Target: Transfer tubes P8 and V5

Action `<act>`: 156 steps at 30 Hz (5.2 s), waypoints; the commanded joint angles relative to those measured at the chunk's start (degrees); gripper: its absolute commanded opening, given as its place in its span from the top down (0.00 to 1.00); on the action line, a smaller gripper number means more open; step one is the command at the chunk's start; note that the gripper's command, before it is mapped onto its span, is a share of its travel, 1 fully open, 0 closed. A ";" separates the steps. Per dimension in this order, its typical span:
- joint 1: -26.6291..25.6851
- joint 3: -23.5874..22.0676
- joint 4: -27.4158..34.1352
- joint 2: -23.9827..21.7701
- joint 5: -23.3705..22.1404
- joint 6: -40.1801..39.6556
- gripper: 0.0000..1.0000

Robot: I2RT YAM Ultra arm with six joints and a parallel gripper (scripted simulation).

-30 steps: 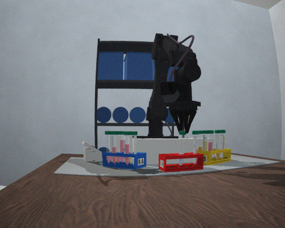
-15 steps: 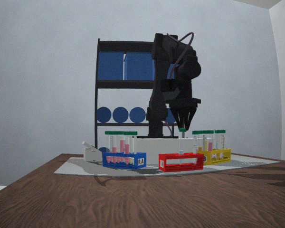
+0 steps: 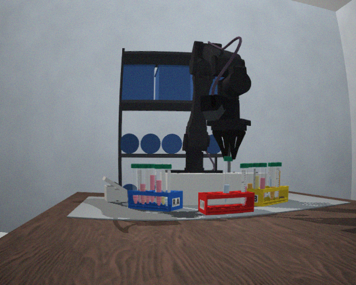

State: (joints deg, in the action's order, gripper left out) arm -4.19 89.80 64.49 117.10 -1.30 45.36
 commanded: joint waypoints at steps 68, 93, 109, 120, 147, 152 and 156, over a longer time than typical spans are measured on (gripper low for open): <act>0.47 9.98 10.36 -3.55 0.59 0.32 1.00; -0.42 10.15 10.42 -3.44 0.64 -0.18 1.00; -0.71 3.63 7.85 -6.32 0.65 -0.36 1.00; -0.61 -2.30 6.34 -10.69 0.65 -0.47 1.00; -0.90 -12.79 4.47 -19.12 0.66 -0.77 1.00; -2.08 -15.70 4.37 -21.63 0.74 -1.83 1.00; -1.57 -13.38 4.56 -21.86 0.33 6.15 1.00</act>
State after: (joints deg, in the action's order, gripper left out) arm -5.82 74.83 69.32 97.32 -1.26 46.92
